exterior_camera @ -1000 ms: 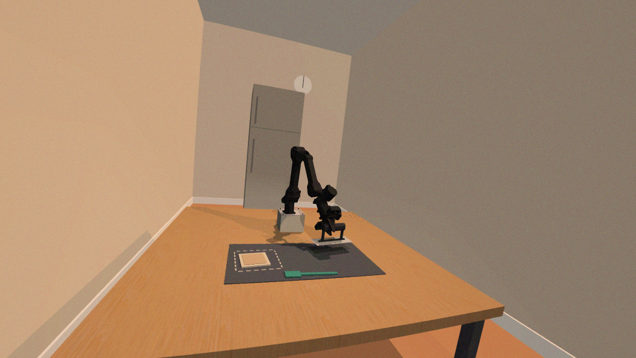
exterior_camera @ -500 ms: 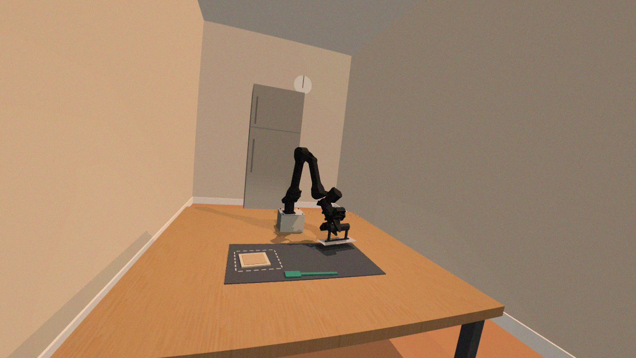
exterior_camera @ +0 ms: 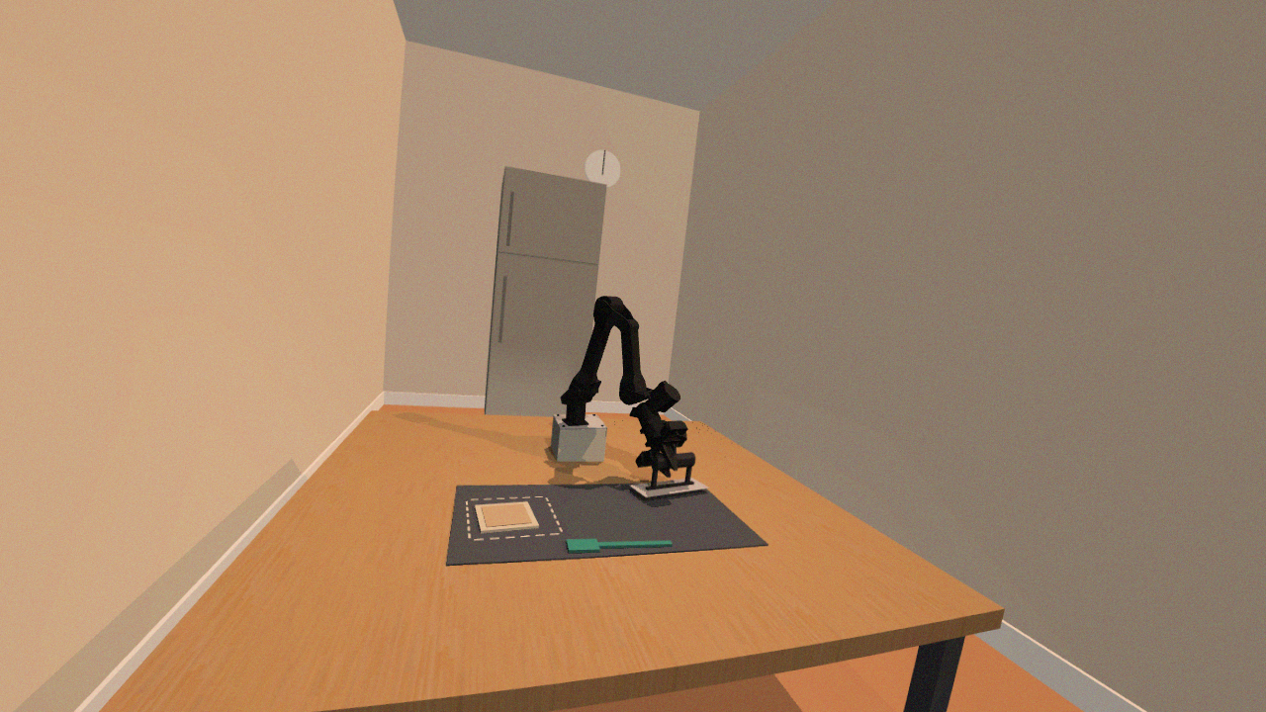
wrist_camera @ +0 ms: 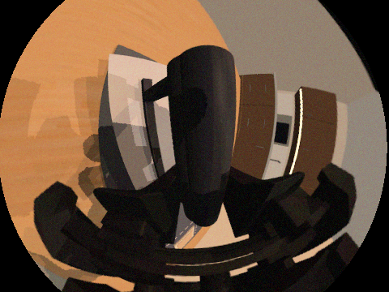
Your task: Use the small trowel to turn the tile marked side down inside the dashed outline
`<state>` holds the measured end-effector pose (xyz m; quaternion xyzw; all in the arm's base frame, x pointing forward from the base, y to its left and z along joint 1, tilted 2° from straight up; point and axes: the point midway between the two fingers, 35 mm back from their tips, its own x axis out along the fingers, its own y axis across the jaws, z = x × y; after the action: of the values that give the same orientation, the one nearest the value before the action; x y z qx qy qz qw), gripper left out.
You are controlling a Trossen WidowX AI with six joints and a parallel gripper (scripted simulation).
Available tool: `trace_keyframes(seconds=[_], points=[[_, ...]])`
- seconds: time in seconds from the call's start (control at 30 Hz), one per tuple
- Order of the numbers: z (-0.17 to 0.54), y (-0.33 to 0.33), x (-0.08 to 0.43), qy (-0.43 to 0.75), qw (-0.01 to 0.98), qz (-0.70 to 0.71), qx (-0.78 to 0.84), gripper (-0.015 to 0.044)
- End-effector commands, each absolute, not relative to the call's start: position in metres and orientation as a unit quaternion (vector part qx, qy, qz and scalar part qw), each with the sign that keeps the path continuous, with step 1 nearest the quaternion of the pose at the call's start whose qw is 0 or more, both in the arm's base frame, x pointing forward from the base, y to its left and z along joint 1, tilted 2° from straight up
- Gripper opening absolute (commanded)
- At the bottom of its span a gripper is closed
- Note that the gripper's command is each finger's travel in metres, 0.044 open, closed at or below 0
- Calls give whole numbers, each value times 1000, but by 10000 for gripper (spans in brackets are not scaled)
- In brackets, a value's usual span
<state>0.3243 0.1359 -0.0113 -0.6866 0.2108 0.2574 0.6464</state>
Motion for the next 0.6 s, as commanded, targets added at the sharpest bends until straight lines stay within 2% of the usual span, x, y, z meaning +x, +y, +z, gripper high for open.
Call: trace_keyframes(seconds=[0.0, 0.17, 0.53, 0.57], points=[[-17, 135, 325, 211, 649, 254, -686, 0], [-23, 135, 324, 211, 648, 254, -686, 0], [-23, 135, 324, 211, 648, 254, -686, 289], [-23, 135, 324, 211, 648, 254, -686, 300]])
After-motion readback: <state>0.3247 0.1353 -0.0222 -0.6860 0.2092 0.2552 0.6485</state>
